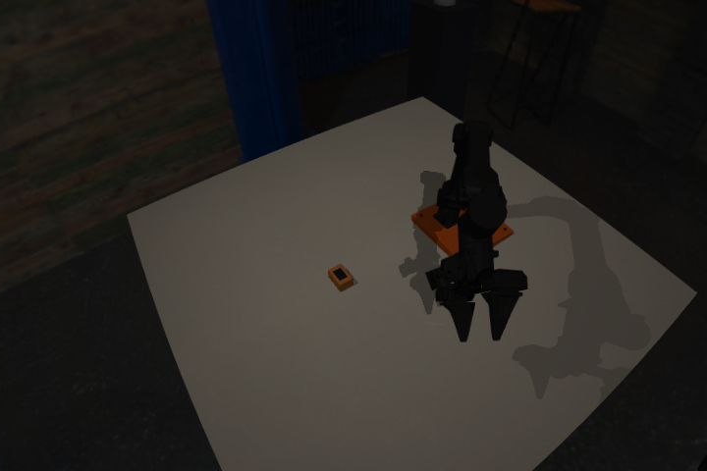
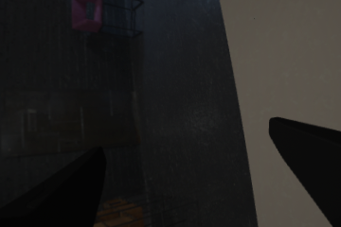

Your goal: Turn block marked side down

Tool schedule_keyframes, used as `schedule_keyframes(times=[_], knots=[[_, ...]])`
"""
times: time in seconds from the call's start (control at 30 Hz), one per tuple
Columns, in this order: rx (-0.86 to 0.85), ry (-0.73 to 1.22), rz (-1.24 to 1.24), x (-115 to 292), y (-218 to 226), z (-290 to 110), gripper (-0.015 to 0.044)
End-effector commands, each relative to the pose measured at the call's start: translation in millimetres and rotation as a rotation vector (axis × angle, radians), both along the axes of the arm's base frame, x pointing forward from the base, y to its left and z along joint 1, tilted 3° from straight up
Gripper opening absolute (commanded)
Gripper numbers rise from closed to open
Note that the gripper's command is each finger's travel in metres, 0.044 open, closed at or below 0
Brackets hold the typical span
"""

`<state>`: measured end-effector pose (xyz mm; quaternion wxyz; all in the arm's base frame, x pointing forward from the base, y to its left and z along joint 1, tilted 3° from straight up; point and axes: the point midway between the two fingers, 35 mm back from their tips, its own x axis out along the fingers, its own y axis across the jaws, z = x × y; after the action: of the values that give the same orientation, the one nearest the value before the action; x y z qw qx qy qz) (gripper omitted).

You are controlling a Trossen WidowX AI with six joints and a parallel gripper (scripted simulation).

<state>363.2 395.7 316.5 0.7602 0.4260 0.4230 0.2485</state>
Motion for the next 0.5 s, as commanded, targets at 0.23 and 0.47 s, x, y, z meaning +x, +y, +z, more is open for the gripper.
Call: schedule_keyframes(times=[0.23,0.47], knots=[[-0.514,0.064,-0.064,72.8,-147.3,-105.6,0.044],[-0.773,0.2,0.006,75.7,-247.8,-158.8,0.044]])
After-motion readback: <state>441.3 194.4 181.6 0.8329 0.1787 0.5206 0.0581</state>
